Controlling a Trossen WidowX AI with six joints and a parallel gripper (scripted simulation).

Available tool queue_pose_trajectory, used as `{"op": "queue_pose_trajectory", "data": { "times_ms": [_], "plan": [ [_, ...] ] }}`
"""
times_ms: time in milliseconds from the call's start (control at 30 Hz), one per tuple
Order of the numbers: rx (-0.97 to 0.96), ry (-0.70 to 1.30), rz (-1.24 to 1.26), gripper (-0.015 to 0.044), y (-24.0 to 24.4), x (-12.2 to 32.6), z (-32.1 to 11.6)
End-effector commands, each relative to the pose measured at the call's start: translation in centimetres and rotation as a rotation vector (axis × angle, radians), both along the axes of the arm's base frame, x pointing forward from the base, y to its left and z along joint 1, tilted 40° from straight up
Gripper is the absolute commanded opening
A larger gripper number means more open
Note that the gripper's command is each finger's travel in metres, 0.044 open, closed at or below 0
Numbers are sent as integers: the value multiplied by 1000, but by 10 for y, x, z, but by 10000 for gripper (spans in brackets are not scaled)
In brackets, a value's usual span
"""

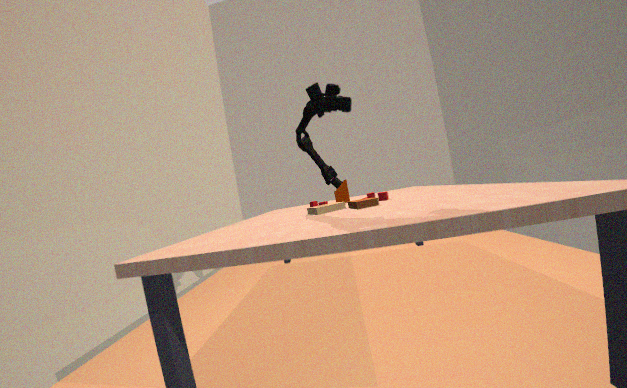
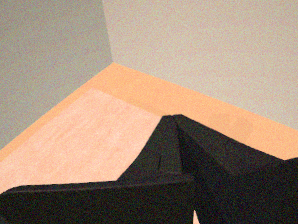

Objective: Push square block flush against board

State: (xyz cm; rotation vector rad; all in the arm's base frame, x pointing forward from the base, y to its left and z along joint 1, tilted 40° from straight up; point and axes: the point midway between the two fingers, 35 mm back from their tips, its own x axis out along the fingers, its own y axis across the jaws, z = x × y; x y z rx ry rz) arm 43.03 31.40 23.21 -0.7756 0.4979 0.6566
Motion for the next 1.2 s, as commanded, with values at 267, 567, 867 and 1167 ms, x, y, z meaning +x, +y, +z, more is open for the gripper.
{"op": "queue_pose_trajectory", "data": {
  "times_ms": [267, 567, 867, 1167],
  "plan": [
    [-269, 191, -289, 0, -104, 36, -91],
    [-450, 335, -465, 0, -180, 39, -143],
    [-648, 479, -603, 0, -254, 28, -183],
    [-847, 610, -684, 0, -316, 9, -207]
  ]
}}
